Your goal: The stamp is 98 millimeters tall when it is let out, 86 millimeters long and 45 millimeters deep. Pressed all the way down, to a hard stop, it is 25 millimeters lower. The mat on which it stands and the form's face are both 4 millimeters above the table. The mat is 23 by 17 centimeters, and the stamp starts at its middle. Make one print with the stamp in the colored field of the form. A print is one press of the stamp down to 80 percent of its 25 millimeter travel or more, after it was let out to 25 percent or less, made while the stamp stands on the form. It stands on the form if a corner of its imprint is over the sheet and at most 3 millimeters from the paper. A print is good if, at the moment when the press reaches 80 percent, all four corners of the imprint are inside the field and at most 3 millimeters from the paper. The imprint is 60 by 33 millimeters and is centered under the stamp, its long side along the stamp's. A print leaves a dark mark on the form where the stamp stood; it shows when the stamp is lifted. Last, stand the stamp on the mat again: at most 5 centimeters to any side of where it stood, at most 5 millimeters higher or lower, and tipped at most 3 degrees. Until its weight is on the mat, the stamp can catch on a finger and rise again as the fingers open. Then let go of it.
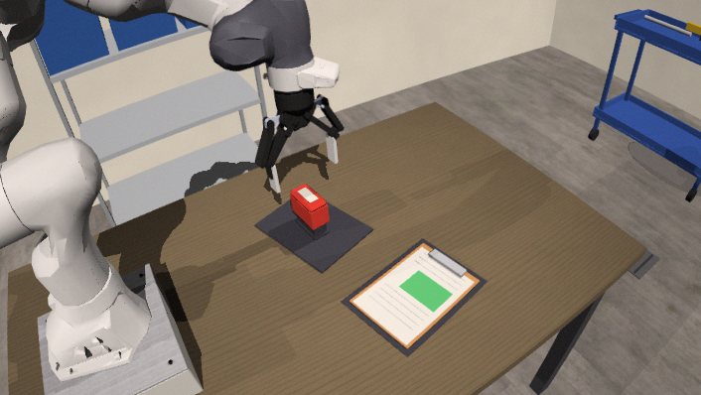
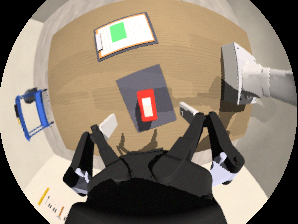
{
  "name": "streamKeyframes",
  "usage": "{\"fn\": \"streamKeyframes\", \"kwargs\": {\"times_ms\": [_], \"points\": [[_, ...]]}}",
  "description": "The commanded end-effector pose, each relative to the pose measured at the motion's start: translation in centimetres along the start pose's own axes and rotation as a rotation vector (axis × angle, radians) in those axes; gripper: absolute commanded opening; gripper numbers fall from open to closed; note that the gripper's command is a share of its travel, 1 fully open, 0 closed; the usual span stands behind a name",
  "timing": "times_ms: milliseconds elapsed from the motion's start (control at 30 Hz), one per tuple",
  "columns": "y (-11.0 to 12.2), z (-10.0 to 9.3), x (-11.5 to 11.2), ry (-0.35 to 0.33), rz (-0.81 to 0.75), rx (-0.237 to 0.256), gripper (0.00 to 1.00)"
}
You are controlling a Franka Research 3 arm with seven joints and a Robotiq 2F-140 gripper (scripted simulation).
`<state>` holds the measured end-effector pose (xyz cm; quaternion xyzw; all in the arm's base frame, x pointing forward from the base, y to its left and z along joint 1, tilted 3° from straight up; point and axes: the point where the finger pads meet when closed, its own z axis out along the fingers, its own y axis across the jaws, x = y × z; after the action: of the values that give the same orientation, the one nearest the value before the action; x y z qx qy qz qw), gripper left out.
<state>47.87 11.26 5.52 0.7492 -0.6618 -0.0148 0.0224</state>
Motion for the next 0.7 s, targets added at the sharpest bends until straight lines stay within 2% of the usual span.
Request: {"fn": "streamKeyframes", "kwargs": {"times_ms": [0, 233, 367, 433, 667], "points": [[0.1, 0.1, -0.1, -0.002, 0.01, -0.003, 1.0], [0.1, -0.3, -0.1, -0.002, 0.01, -0.003, 1.0], [0.1, -3.9, -0.2, -0.001, 0.01, -0.002, 1.0], [0.1, -4.8, -0.1, -0.001, 0.01, -0.002, 1.0], [0.1, -4.9, -0.1, -0.001, 0.011, -0.002, 1.0]]}}
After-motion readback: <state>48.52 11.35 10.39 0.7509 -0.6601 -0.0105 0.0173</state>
